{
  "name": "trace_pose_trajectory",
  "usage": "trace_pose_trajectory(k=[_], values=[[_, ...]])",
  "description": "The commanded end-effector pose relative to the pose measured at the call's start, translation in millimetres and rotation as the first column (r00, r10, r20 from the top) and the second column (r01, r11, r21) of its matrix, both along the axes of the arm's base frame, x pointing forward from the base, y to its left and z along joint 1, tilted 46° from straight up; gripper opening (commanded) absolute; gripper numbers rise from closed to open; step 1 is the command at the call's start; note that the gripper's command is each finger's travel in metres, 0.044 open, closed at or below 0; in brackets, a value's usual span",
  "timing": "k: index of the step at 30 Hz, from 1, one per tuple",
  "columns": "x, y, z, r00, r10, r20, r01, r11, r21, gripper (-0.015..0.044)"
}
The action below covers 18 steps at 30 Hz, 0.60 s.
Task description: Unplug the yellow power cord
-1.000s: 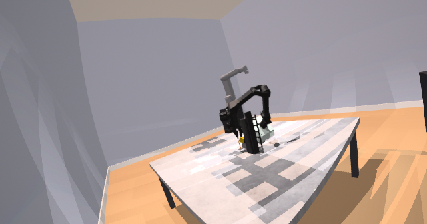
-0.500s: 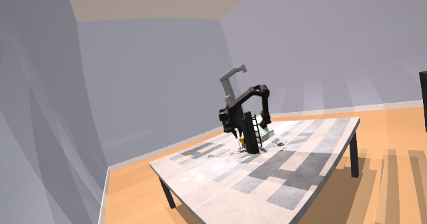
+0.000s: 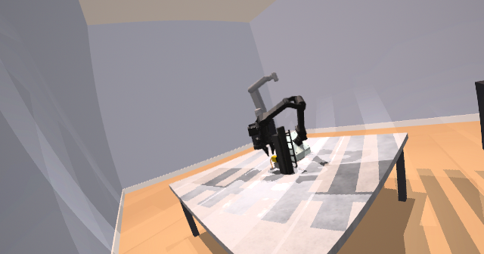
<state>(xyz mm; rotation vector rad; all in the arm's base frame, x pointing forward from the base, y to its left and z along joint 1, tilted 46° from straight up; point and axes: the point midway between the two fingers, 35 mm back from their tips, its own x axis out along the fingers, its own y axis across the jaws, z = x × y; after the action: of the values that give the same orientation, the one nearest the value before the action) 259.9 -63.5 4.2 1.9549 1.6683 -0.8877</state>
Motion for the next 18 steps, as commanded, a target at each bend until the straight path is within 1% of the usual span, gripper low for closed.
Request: trace_pose_trajectory(k=[1,18], values=[[1.5,4.2,5.1,1.000,-0.001,0.000,0.001,1.000,0.001,0.0160],[5.7,22.5,23.9,1.000,-0.001,0.000,0.001,1.000,0.003,0.0160]])
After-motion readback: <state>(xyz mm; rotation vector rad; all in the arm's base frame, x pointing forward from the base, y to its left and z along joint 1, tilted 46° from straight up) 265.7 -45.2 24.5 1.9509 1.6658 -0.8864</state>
